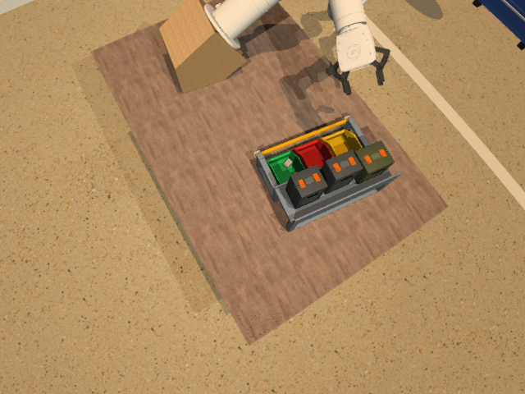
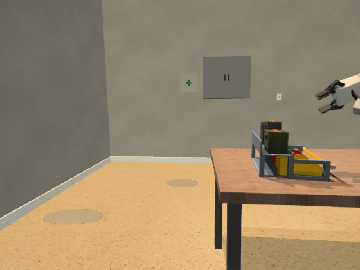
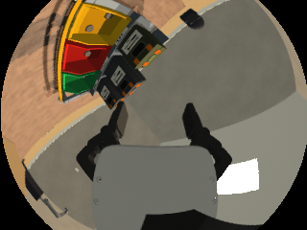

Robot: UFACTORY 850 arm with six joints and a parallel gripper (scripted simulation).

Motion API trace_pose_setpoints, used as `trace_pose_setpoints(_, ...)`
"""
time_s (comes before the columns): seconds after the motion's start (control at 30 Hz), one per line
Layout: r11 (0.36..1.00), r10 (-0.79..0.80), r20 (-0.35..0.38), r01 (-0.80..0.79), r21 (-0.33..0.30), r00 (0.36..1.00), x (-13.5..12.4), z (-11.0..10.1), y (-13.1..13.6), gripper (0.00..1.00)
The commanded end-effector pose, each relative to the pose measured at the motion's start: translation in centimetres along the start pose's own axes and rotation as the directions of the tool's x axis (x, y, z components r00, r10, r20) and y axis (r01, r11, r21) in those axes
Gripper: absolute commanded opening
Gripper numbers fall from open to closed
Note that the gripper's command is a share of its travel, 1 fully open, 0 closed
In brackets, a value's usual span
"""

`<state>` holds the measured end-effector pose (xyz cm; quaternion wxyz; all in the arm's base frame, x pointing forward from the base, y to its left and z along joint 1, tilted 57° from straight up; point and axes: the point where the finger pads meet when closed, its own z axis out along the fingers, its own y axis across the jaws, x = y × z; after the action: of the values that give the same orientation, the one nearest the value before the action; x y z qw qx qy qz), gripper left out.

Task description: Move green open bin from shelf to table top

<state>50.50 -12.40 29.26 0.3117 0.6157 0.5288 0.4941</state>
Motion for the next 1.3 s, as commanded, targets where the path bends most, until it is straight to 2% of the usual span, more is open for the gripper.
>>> trace_pose_setpoints(0.0, 1.000, -0.001, 0.000, 0.001, -0.001, 1.000, 0.3, -1.5, -0.4, 1.00)
trace_pose_setpoints(0.3, 1.000, -0.001, 0.000, 0.001, -0.001, 1.000, 0.3, -1.5, -0.4, 1.00)
trace_pose_setpoints(0.47, 1.000, -0.001, 0.000, 0.001, -0.001, 1.000, 1.7, -6.3, -2.7, 1.00)
trace_pose_setpoints(0.87, 1.000, -0.001, 0.000, 0.001, -0.001, 1.000, 1.7, -6.3, -2.7, 1.00)
trace_pose_setpoints(1.03, 0.979, -0.199, -0.160, 0.204, 0.020, 0.967, 1.1, -9.1, -6.7, 1.00)
trace_pose_setpoints(1.27, 0.979, -0.199, -0.160, 0.204, 0.020, 0.967, 1.1, -9.1, -6.7, 1.00)
